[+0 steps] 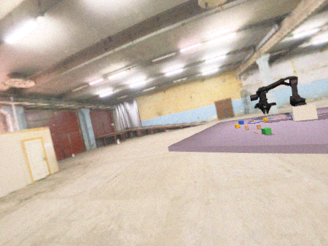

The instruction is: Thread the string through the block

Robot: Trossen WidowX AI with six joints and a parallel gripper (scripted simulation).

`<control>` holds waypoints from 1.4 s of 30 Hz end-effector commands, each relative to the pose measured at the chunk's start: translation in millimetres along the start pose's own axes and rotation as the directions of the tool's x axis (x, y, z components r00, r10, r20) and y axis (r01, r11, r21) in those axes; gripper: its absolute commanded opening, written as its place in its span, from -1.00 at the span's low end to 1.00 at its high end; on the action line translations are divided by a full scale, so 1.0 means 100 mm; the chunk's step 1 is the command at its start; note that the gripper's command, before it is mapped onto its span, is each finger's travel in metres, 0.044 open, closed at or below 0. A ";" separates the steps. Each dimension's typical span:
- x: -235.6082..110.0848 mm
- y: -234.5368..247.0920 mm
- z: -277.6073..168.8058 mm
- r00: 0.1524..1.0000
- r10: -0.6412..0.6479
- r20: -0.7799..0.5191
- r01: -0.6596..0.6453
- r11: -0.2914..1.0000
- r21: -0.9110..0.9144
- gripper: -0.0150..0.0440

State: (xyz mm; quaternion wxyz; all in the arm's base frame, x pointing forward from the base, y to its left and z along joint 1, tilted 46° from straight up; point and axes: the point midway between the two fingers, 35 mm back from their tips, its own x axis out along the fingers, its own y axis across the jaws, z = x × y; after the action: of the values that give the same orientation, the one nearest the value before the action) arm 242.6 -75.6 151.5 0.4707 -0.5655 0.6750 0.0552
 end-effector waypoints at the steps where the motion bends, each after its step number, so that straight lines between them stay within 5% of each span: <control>1: 0.06 0.00 -0.01 1.000 -0.003 -0.001 0.003 1.000 -0.002 -0.08; 34: 0.54 0.01 -0.05 1.000 -0.010 -0.009 0.010 1.000 -0.001 -0.08; 39: 0.53 0.00 -0.04 1.000 -0.007 -0.009 0.007 1.000 0.001 -0.49; 42: 0.53 0.00 -0.04 1.000 -0.007 -0.009 0.007 1.000 0.001 -0.49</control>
State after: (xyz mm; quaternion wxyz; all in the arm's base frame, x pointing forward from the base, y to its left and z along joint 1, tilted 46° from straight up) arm 244.1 -115.5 116.7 0.4679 -0.5683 0.6749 0.0513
